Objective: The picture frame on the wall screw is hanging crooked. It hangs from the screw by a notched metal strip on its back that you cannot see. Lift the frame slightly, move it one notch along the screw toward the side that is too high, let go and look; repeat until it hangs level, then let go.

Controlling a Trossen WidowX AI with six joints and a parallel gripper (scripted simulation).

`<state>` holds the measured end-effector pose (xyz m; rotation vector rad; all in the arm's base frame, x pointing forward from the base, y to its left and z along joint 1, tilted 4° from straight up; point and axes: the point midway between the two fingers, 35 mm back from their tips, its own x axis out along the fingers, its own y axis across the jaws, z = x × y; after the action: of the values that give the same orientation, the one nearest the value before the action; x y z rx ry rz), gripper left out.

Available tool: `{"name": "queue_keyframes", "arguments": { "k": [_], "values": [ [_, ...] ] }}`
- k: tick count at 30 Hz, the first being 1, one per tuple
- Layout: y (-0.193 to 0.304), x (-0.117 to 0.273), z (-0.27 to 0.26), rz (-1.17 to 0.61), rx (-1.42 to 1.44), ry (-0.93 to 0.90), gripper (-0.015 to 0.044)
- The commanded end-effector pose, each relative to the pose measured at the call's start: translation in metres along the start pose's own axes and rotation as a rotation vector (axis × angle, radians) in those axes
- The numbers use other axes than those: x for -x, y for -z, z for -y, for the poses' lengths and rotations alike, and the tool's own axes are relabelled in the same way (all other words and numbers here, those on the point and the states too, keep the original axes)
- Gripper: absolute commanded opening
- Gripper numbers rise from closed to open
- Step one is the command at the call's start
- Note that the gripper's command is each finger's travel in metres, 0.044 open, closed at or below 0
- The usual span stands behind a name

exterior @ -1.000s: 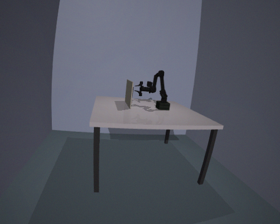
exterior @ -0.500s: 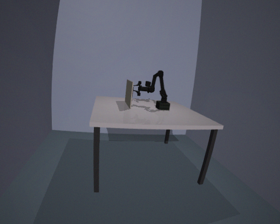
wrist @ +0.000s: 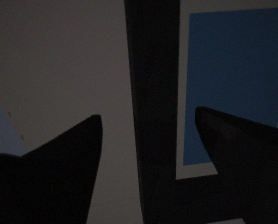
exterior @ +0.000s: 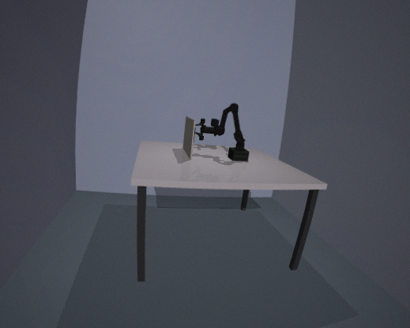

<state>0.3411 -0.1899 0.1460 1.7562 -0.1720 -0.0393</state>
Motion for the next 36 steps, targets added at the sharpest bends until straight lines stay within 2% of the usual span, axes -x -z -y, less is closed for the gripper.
{"name": "queue_keyframes", "arguments": {
  "k": [1,34,36],
  "values": [
    [-0.0017,-0.0010,0.0022,0.007,0.003,0.005,0.0260],
    [-0.0024,-0.0012,0.0029,0.007,0.003,0.005,0.0260],
    [-0.0024,-0.0012,0.0029,0.007,0.003,0.005,0.0208]
  ]
}}
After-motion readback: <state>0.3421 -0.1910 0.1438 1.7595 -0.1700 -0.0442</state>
